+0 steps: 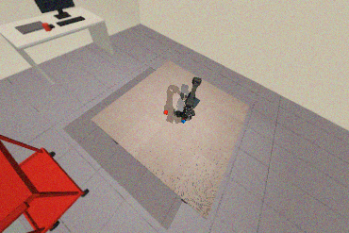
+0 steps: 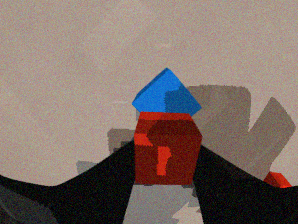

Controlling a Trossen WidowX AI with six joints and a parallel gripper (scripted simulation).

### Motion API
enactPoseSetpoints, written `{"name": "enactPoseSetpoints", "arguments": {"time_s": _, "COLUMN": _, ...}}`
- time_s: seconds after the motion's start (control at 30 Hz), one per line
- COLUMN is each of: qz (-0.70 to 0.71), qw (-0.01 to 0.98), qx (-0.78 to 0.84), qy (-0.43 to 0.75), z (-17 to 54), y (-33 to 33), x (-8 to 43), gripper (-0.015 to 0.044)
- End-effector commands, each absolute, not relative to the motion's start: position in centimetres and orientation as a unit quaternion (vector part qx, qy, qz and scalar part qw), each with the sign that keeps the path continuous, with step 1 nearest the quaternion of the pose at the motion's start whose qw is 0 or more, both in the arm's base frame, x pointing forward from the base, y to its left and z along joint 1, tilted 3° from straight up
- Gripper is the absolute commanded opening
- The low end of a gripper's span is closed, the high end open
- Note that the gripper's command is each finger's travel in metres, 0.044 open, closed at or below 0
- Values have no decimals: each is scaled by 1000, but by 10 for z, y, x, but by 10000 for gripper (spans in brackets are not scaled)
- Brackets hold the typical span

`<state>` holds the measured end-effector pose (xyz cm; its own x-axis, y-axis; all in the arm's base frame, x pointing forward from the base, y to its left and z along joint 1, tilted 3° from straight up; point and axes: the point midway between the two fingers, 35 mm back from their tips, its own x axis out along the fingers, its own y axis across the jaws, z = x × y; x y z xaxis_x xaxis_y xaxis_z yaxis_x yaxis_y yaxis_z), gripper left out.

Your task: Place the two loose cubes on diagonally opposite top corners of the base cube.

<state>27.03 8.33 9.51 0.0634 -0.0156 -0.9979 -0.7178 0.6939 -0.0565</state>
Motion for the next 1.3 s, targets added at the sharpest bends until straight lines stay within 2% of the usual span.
{"name": "enactPoseSetpoints", "arguments": {"time_s": 0.0, "qz": 258, "qw": 670, "qx": -290, "qy": 632, "z": 94, "y": 82, "x": 271, "gripper": 105}}
{"name": "enactPoseSetpoints", "arguments": {"time_s": 0.57, "qz": 259, "qw": 670, "qx": -291, "qy": 632, "z": 93, "y": 82, "x": 271, "gripper": 105}}
{"name": "enactPoseSetpoints", "arguments": {"time_s": 0.7, "qz": 259, "qw": 670, "qx": -291, "qy": 632, "z": 93, "y": 82, "x": 271, "gripper": 205}}
{"name": "enactPoseSetpoints", "arguments": {"time_s": 1.27, "qz": 262, "qw": 669, "qx": -290, "qy": 632, "z": 115, "y": 84, "x": 269, "gripper": 205}}
